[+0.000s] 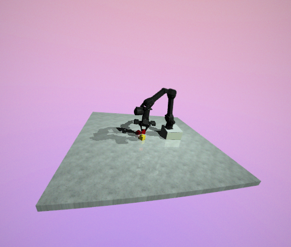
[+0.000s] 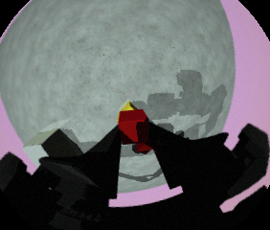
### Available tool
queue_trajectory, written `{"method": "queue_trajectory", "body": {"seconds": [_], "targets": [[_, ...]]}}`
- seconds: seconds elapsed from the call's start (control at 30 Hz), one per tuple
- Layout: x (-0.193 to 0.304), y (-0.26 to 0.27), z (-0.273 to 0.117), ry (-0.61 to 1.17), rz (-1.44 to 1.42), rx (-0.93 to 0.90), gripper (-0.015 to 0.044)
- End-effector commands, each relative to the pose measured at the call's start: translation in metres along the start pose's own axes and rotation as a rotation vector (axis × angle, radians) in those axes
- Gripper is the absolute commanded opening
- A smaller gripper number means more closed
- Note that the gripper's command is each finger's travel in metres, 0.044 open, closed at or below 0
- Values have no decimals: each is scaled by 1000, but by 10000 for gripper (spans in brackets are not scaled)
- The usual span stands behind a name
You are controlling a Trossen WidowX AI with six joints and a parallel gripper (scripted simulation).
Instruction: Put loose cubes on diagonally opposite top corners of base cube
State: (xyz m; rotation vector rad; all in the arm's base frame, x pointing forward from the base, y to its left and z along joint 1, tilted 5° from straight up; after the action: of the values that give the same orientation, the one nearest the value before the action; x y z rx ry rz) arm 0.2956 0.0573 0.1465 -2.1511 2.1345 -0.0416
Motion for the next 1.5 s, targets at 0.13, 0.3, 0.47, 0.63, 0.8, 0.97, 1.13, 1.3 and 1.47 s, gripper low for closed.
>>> {"method": "queue_trajectory", "body": {"seconds": [0.13, 0.3, 0.47, 0.63, 0.8, 0.97, 1.13, 1.3, 1.47], "targets": [[-2, -1, 3, 5, 0, -1, 105], [-3, -1, 14, 5, 0, -1, 105], [-3, -1, 26, 5, 0, -1, 105], [-3, 0, 28, 5, 0, -1, 105], [-3, 0, 28, 5, 0, -1, 105], [-3, 0, 28, 5, 0, -1, 105], [-3, 0, 28, 5, 0, -1, 105], [-3, 0, 28, 5, 0, -1, 105], [-3, 0, 28, 5, 0, -1, 105]]}}
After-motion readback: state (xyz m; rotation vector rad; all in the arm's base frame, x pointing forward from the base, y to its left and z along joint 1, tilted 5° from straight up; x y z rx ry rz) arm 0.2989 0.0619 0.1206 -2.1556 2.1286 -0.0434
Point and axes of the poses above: the point midway between the two fingers, 35 mm back from their tips, its own z axis out along the fingers, its own y axis across the jaws, x = y × z, the point moved 8 cm from there along -z, back along the fingers, and after that the axes turned 15 degrees about -z, right-handed, at the moved point
